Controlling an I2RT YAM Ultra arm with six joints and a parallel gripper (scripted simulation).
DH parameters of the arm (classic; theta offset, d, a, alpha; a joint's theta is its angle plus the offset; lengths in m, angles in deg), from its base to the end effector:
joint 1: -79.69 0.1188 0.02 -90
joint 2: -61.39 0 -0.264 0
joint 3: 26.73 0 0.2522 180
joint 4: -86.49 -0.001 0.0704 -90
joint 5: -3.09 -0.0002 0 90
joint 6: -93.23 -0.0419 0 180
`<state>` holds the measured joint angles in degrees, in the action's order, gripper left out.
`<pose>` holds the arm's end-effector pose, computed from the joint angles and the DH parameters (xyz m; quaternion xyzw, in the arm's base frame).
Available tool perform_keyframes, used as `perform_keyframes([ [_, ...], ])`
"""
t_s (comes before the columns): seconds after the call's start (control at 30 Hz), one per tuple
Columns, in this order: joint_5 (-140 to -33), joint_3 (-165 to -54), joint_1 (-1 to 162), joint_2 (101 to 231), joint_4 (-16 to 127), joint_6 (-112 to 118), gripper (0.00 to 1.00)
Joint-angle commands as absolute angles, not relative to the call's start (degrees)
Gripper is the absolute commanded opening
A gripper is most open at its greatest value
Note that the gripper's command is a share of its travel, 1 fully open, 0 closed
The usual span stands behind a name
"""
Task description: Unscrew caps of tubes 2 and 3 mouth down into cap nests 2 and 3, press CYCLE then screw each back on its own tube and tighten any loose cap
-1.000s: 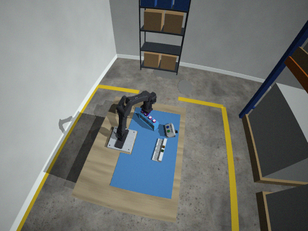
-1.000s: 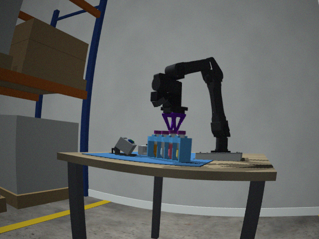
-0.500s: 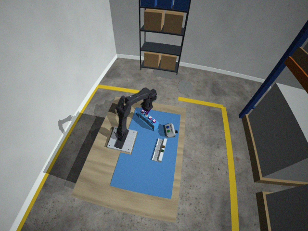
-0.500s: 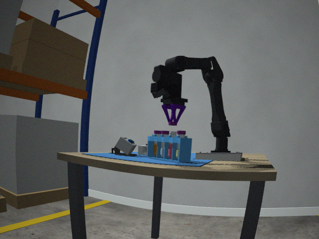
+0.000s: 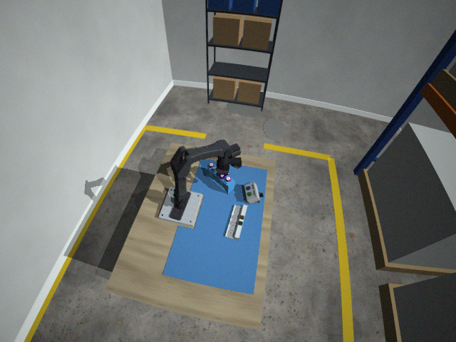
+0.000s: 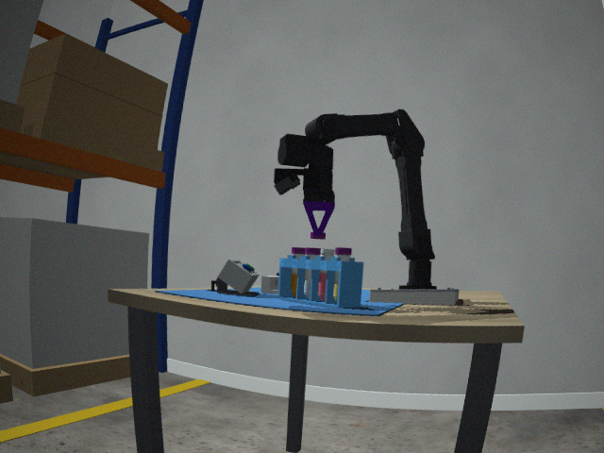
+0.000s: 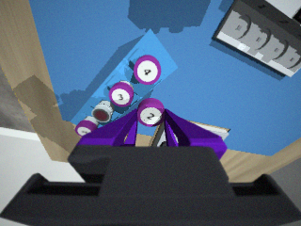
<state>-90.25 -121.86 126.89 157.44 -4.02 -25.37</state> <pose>0.2028 0.2169 0.2651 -0.1619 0.9863 -0.0307 0.0081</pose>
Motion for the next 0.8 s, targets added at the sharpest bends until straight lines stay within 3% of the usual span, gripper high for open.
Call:
perform_keyframes([
  [0.0,-90.3,-122.06,126.01,156.41,-3.93,-33.35,0.0],
  [0.1,-90.35,-121.65,121.17,155.72,-3.92,-39.11,0.0],
  [0.77,-90.14,-129.94,93.33,161.18,-5.05,-11.23,0.0],
])
